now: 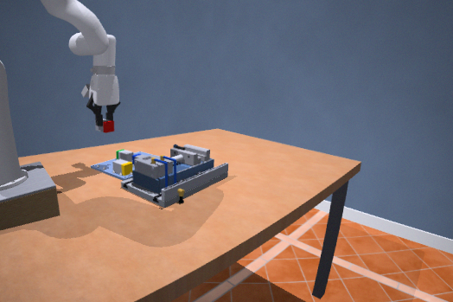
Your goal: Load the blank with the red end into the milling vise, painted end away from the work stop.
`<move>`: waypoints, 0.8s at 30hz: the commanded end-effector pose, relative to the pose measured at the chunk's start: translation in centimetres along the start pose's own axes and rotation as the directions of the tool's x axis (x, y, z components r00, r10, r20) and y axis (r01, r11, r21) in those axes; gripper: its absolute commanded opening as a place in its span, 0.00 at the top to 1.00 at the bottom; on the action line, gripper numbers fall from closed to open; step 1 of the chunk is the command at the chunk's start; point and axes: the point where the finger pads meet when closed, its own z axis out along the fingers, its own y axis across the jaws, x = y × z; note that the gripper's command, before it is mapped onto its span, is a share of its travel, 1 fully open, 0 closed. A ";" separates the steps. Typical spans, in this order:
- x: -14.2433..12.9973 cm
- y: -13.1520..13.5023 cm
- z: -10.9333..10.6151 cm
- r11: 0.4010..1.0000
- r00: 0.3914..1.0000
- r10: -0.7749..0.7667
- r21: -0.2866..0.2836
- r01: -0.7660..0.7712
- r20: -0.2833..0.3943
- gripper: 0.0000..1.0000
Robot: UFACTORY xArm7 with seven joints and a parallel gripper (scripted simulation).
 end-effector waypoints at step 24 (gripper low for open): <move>0.0 0.1 0.3 1.000 1.000 0.000 -0.004 0.000 0.000 1.00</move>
